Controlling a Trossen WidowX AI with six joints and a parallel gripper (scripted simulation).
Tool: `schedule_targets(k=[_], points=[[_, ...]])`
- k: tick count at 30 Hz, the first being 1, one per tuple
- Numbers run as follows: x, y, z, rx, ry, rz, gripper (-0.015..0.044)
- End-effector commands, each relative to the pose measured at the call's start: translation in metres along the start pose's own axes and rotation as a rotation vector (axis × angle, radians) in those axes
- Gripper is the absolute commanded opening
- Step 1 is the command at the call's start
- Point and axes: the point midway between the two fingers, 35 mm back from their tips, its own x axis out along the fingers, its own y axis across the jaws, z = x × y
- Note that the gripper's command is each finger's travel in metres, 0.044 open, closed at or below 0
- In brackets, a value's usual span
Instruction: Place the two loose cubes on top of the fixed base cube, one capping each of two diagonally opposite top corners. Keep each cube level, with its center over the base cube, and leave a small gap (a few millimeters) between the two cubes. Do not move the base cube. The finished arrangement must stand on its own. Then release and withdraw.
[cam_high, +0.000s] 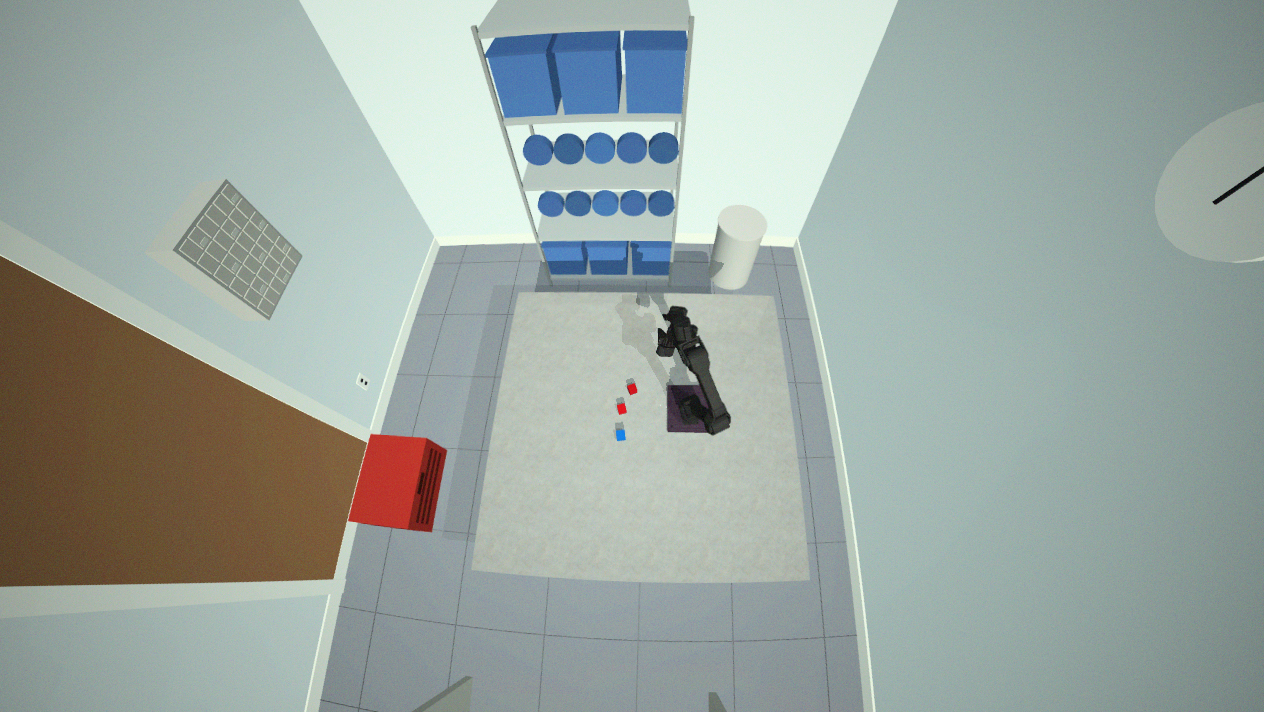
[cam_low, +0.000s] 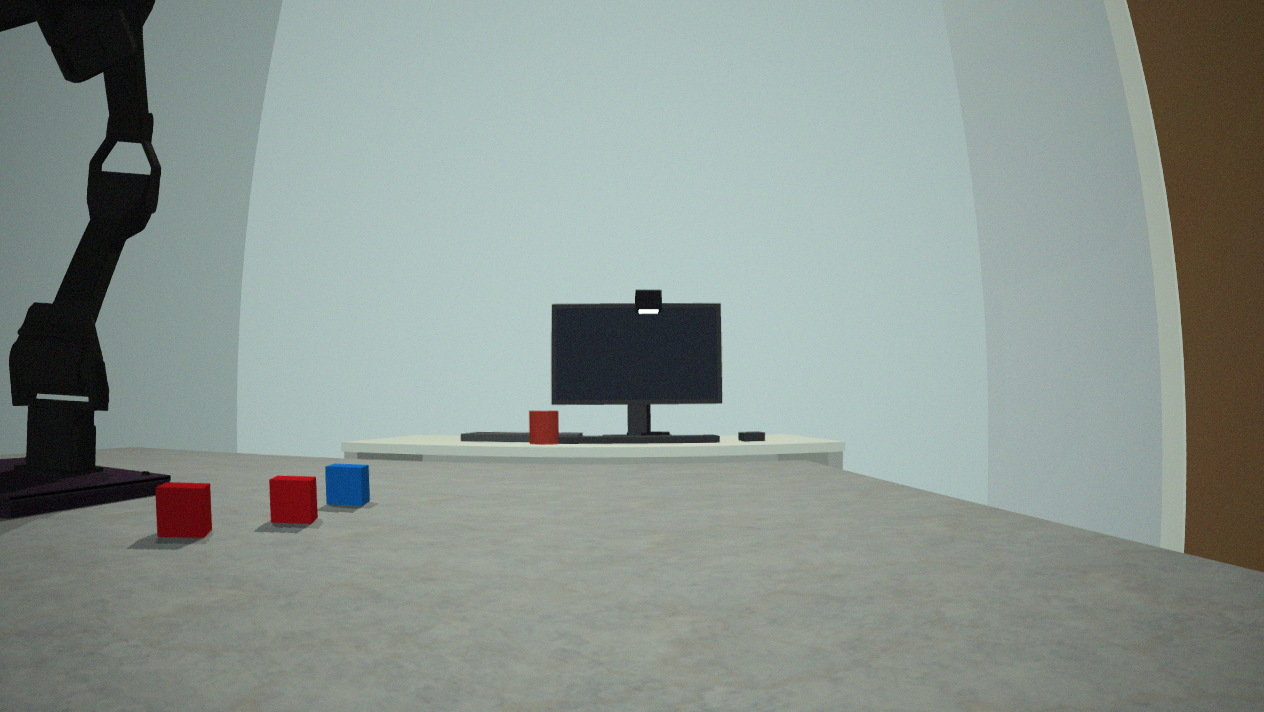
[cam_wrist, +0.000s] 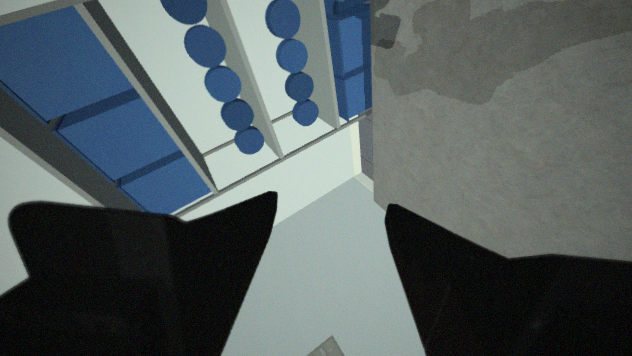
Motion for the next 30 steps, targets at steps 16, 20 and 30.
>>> schedule_targets(k=[16,20,30], points=[[0.072,-0.163,-0.063,-0.795,0.207,-0.653,0.0265],[0.071,-0.203,-0.072,-0.986,0.275,-0.776,0.0265],[0.048,-0.301,-0.08,-1.485,0.472,-1.056,0.0265]])
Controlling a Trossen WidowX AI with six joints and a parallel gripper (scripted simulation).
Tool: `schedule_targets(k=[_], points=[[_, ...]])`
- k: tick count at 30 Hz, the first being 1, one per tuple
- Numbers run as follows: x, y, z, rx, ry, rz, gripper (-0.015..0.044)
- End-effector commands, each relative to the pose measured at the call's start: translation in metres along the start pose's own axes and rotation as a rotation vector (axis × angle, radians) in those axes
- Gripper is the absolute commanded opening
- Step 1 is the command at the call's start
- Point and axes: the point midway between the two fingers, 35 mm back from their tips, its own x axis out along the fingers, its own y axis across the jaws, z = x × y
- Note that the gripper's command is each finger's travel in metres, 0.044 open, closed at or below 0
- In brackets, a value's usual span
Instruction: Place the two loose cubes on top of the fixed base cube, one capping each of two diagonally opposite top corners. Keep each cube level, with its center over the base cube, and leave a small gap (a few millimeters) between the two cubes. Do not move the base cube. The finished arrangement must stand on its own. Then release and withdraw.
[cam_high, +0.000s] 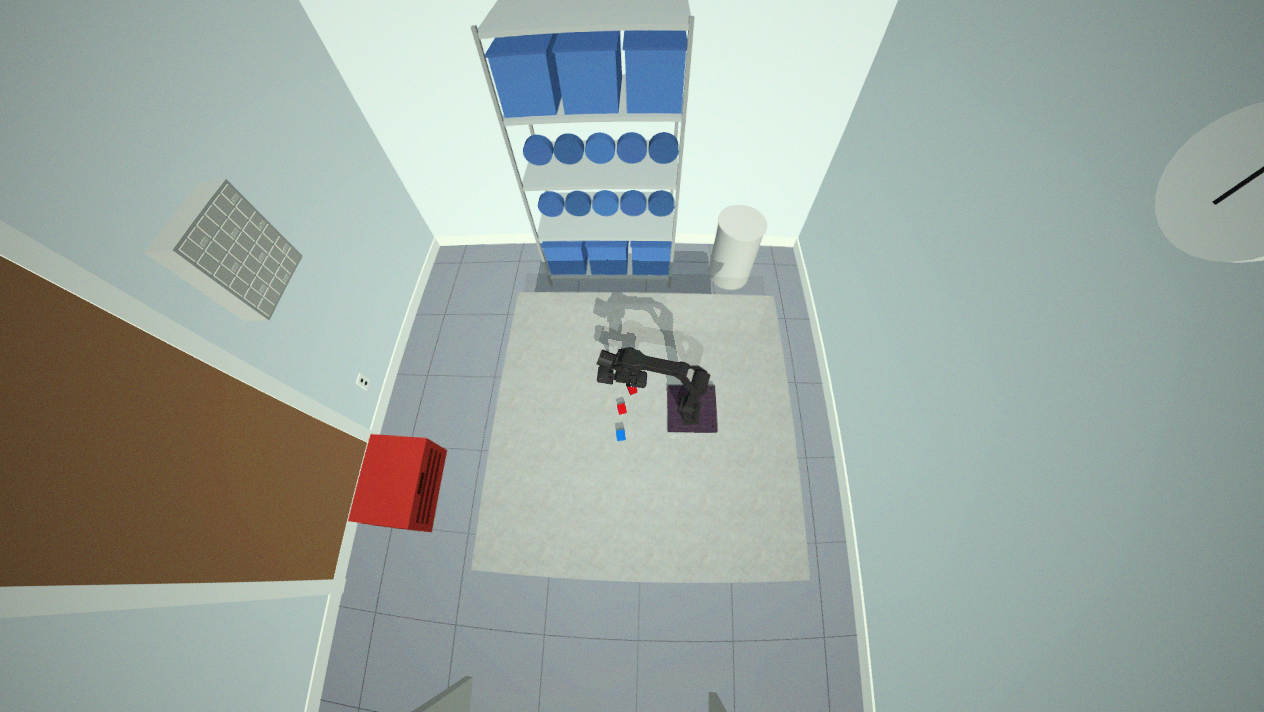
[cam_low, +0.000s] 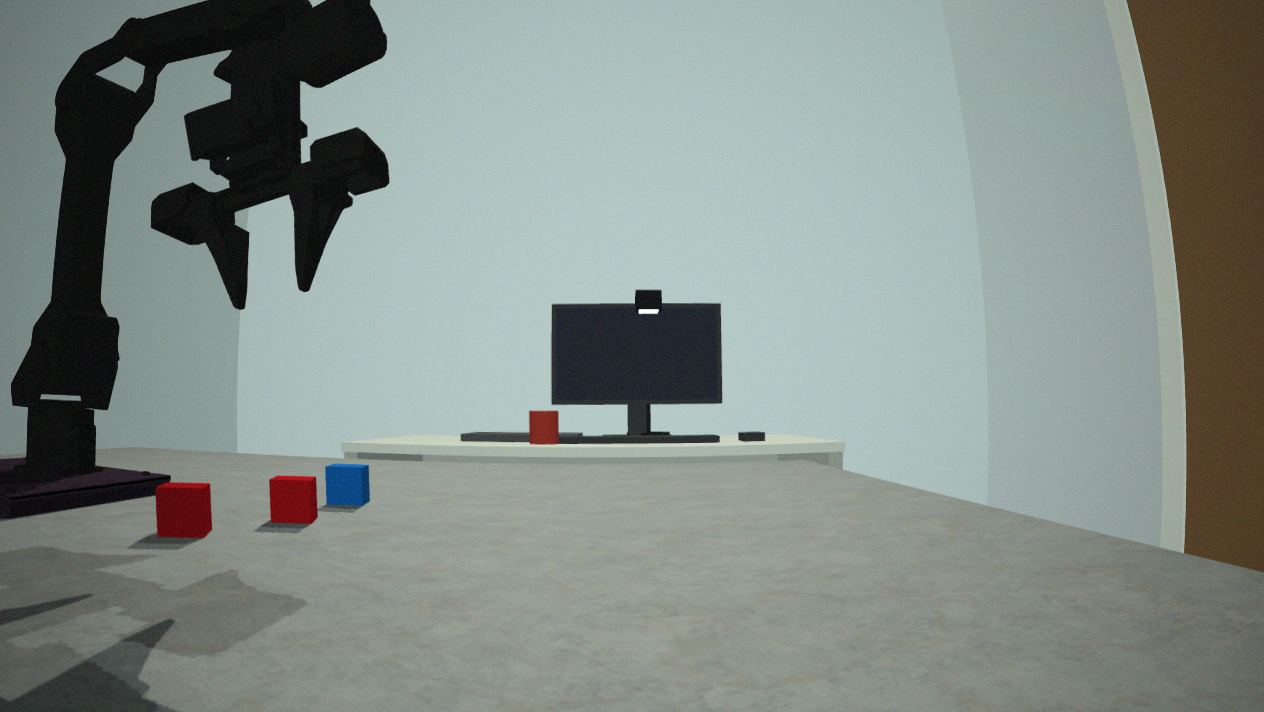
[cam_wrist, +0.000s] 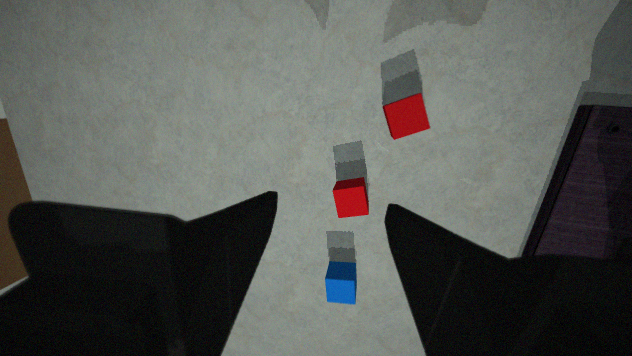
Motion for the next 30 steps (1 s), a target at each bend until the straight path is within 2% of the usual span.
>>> schedule_targets(k=[1,4,11,19,30], points=[[0.021,-0.003,-0.031,-0.2,0.045,-0.106,0.0265],[0.033,-0.007,-0.05,-0.324,0.074,-0.17,0.0265],[0.038,-0.008,-0.051,-0.332,0.077,-0.174,0.0265],[0.093,-0.019,-0.054,-0.332,0.077,-0.174,0.0265],[0.11,-0.022,-0.055,-0.332,0.077,-0.174,0.0265]])
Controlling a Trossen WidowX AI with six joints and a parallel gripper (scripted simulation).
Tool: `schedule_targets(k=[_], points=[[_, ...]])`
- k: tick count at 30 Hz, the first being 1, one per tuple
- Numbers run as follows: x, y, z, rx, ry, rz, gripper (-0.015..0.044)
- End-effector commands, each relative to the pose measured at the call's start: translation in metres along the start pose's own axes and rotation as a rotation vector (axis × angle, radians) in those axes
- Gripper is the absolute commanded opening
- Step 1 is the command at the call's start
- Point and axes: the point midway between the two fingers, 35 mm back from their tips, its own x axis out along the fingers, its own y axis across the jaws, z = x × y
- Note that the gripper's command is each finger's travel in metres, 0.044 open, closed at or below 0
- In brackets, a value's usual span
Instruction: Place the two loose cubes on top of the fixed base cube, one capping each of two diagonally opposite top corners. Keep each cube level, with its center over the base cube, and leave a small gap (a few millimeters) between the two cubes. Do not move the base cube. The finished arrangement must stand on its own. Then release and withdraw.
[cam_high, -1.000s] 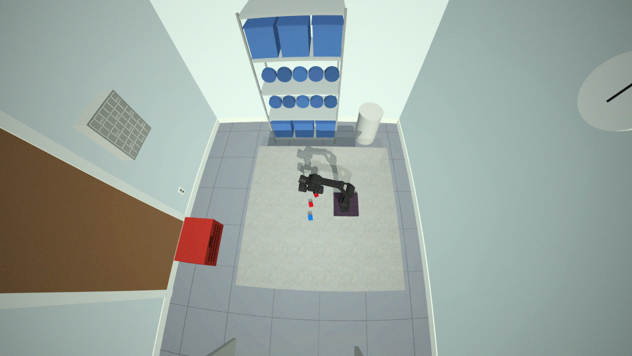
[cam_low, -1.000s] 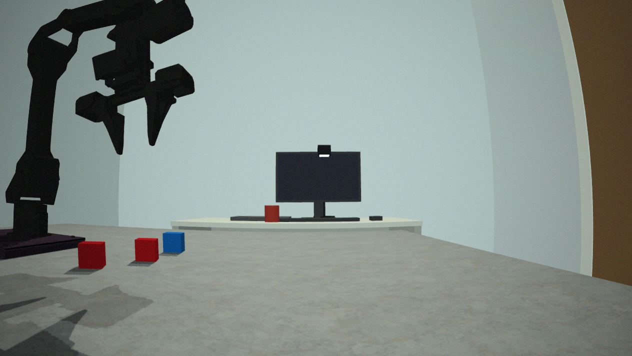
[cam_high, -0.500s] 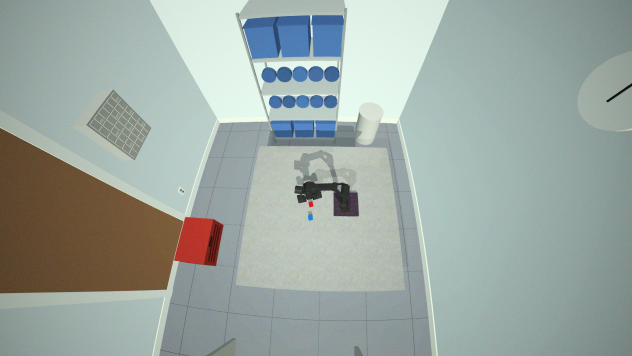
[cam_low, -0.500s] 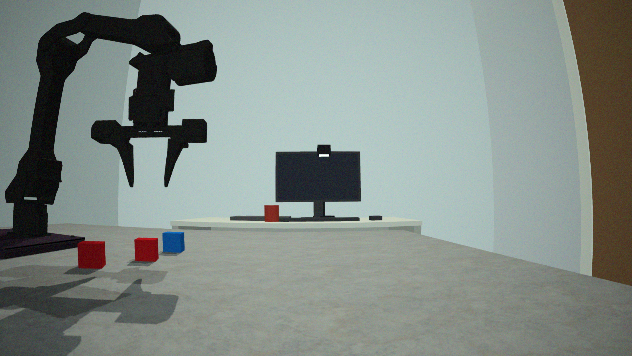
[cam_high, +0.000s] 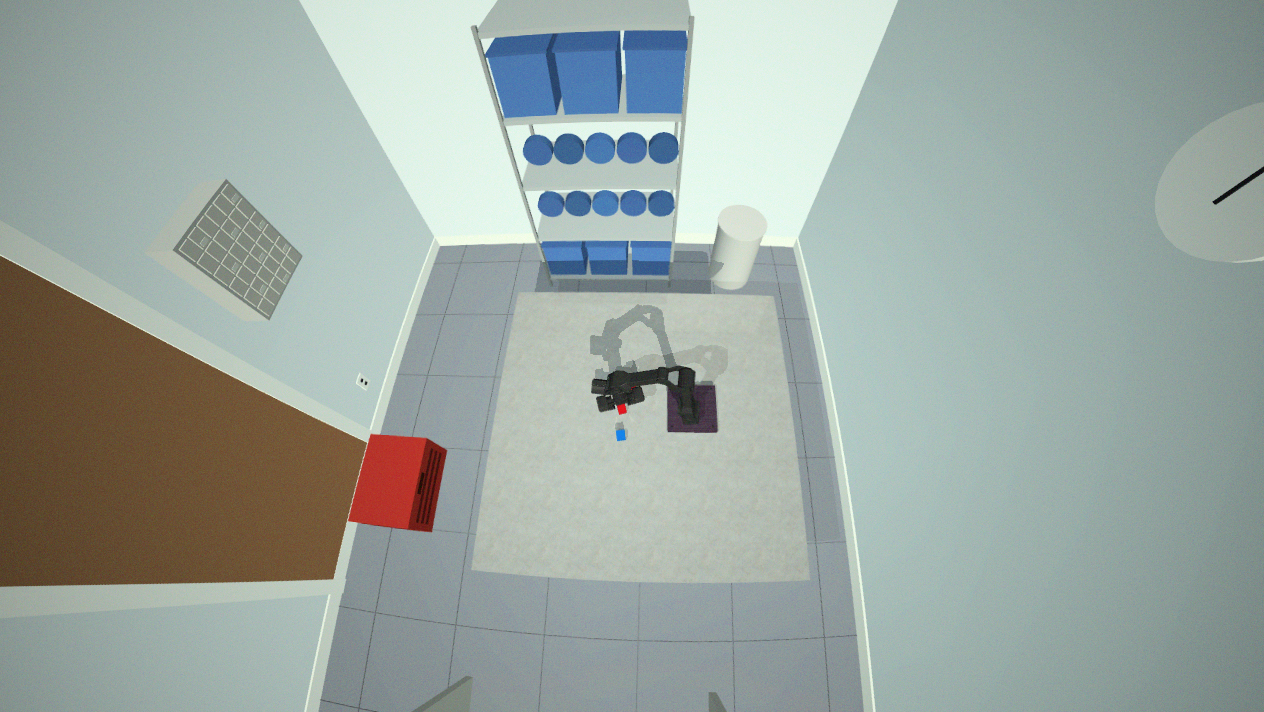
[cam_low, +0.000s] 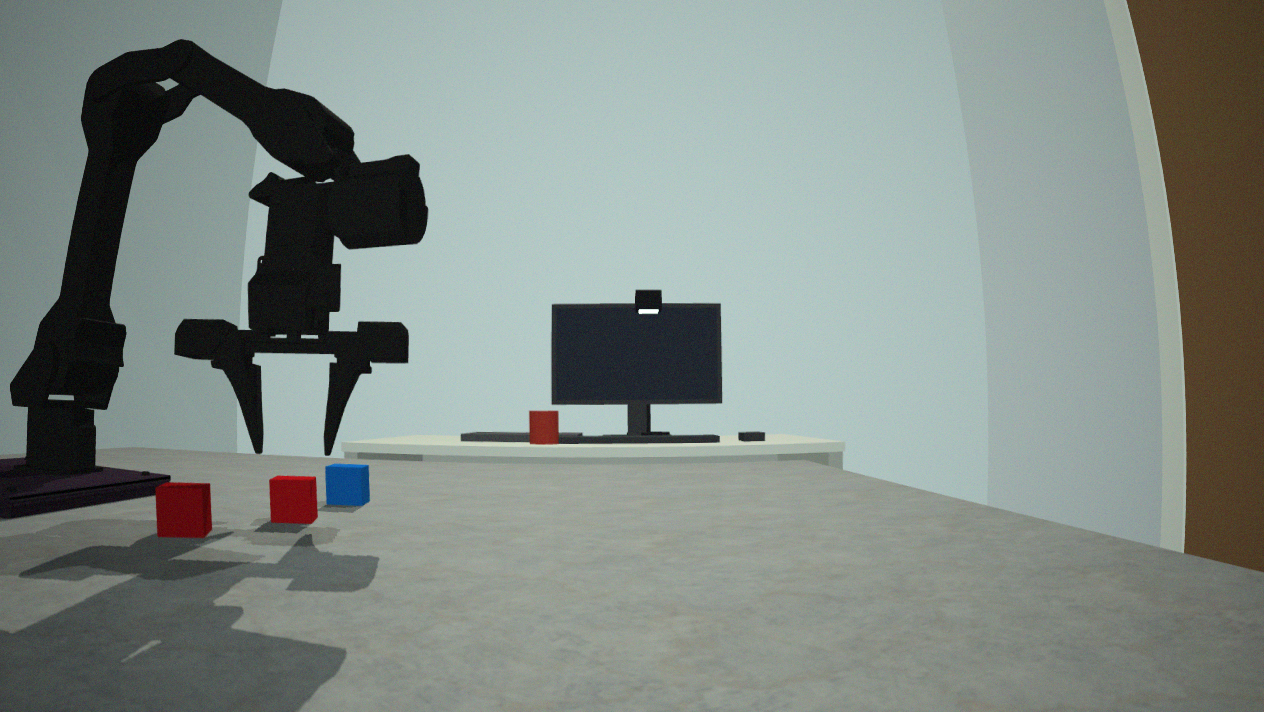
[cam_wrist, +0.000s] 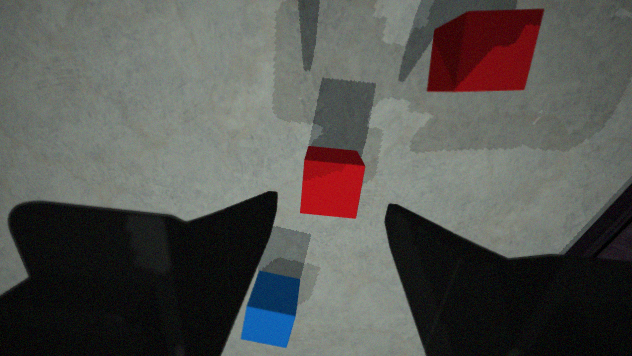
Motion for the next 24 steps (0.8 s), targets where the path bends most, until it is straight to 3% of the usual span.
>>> schedule_targets(k=[1,21,24], points=[[0.005,0.0,0.0,-0.004,-0.003,-0.001,0.0265],[0.035,0.0,0.0,-0.004,-0.003,-0.001,0.0265],[0.035,0.0,0.0,-0.004,-0.003,-0.001,0.0186]])
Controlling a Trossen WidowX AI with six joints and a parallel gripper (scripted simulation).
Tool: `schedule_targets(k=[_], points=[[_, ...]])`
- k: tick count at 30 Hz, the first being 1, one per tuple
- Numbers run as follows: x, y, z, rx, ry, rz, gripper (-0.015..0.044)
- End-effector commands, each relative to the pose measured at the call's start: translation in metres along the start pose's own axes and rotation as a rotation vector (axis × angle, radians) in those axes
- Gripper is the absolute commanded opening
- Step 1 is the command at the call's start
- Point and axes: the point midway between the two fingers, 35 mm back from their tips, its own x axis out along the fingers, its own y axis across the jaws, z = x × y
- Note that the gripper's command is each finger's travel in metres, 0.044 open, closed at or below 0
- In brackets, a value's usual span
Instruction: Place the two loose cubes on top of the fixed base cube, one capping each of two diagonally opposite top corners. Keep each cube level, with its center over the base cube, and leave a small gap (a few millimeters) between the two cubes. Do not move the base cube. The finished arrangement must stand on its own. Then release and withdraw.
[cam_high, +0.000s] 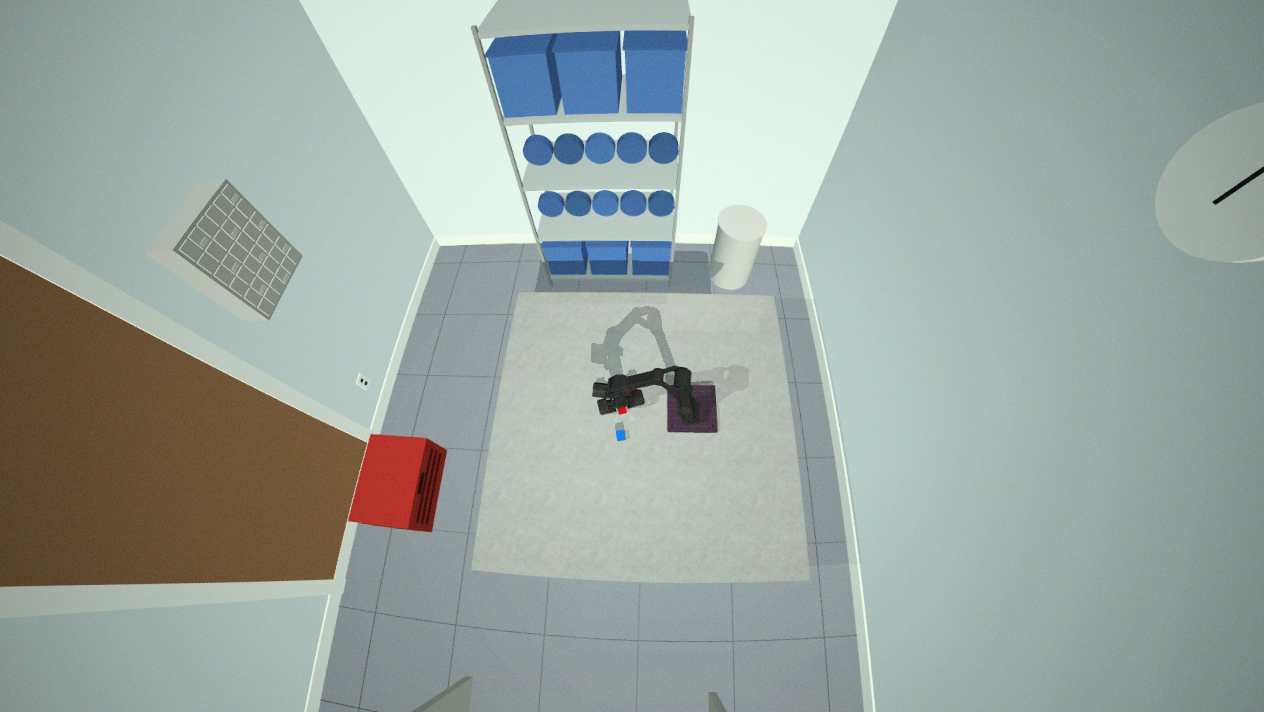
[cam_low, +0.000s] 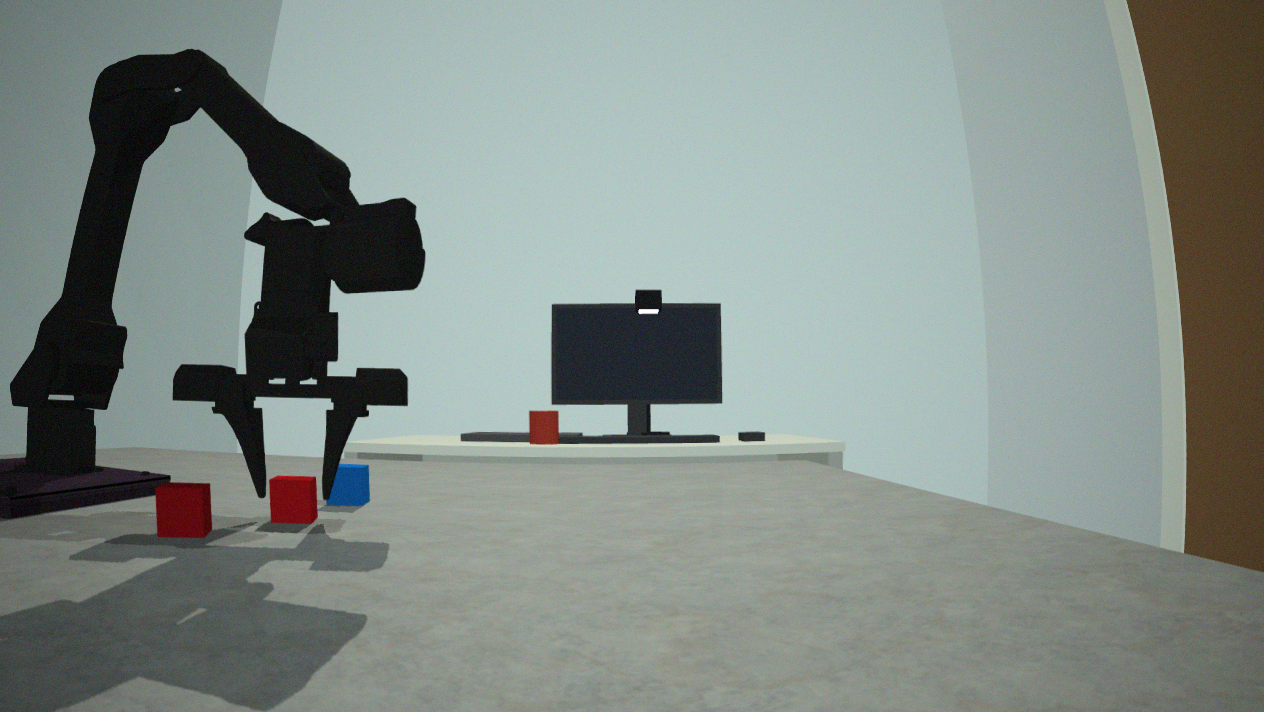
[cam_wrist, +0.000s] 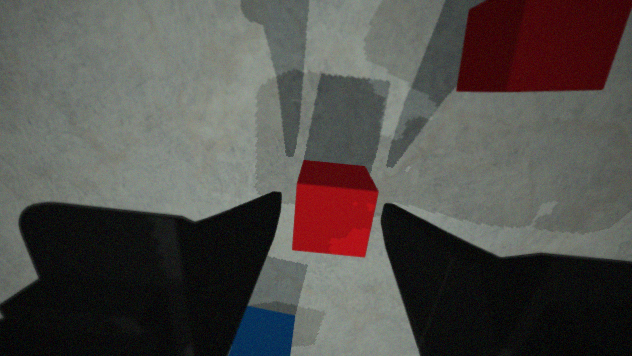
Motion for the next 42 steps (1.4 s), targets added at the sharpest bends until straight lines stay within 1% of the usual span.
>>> schedule_targets(k=[1,3,4,9,42], points=[[0.001,0.0,0.0,-0.004,-0.003,0.0,0.016],[0.001,0.0,0.0,-0.004,-0.003,0.0,0.0107],[0.001,0.0,0.0,-0.004,-0.003,0.0,0.0105],[-0.003,0.001,0.001,-0.004,-0.003,0.0,0.0105],[-0.107,0.001,0.0,-0.004,-0.003,0.0,0.0105]])
